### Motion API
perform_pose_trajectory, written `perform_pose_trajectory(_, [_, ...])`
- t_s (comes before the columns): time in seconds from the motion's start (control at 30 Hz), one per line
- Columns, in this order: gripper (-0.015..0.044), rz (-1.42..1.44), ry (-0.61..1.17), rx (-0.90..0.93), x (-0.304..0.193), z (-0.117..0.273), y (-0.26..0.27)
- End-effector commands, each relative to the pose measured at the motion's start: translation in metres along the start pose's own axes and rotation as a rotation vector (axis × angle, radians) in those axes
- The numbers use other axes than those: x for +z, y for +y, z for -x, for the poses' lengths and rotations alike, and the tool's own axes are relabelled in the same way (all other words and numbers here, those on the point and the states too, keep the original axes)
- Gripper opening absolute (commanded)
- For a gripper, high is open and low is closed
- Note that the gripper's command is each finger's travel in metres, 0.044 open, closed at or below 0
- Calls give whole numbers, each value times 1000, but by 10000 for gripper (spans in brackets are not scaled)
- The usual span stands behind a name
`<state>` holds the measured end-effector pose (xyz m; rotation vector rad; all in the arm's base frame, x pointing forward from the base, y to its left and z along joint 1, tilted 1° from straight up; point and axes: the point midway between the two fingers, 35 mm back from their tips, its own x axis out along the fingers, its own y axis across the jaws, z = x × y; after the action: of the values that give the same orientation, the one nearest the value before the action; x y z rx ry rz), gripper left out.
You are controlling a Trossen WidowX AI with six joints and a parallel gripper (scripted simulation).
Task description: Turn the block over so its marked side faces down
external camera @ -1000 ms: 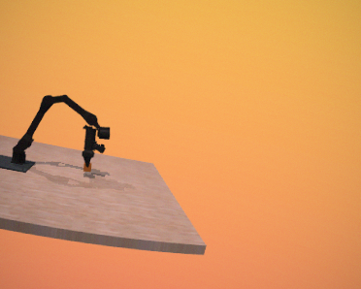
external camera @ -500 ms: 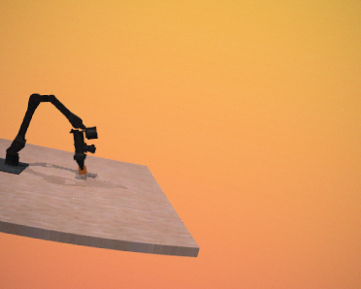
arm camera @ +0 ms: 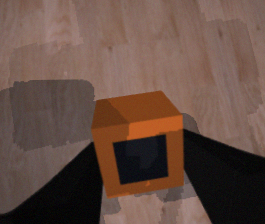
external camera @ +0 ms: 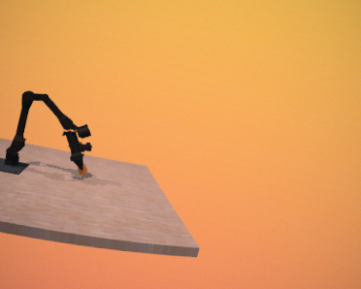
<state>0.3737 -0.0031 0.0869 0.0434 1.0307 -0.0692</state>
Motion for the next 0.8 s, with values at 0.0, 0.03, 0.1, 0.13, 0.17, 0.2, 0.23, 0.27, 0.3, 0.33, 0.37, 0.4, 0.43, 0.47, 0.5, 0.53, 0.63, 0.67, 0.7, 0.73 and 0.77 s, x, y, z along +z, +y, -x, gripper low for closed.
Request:
perform_pose_trajectory(0.0, [0, -4, -31, -5, 0, 2, -1])
perform_pose_trajectory(0.03, [0, -4, -33, -5, 0, 1, -1])
perform_pose_trajectory(0.1, [0, -3, -55, -5, 1, -2, -1])
perform_pose_trajectory(0.13, [0, -3, -71, -5, 1, -5, -1])
perform_pose_trajectory(0.17, [0, -2, -87, -5, 1, -7, 0])
perform_pose_trajectory(0.2, [0, -2, -104, -5, 1, -10, 0])
perform_pose_trajectory(0.23, [0, -1, -120, -5, 1, -12, 0])
perform_pose_trajectory(0.27, [0, -1, -136, -5, 1, -14, 0])
perform_pose_trajectory(0.3, [0, 0, -153, -5, 1, -16, 0])
perform_pose_trajectory(0.33, [0, 0, -169, -5, 1, -18, 0])
perform_pose_trajectory(0.37, [0, 0, -185, -5, 1, -20, 0])
perform_pose_trajectory(0.4, [0, 0, -201, -5, 0, -22, 0])
perform_pose_trajectory(0.43, [0, 1, -218, -5, 0, -23, 0])
perform_pose_trajectory(0.47, [0, 1, -234, -5, 0, -25, 0])
perform_pose_trajectory(0.5, [0, 1, -250, -5, -1, -26, 0])
perform_pose_trajectory(0.53, [0, 1, -266, -5, -1, -27, 0])
perform_pose_trajectory(0.63, [0, 1, -315, -5, -3, -30, 0])
perform_pose_trajectory(0.67, [0, 1, -331, -5, -4, -30, 0])
perform_pose_trajectory(0.7, [0, 1, -347, -5, -4, -31, 0])
perform_pose_trajectory(0.73, [0, 1, -363, -6, -5, -31, 0])
perform_pose_trajectory(0.77, [0, 1, -379, -6, -6, -31, 0])
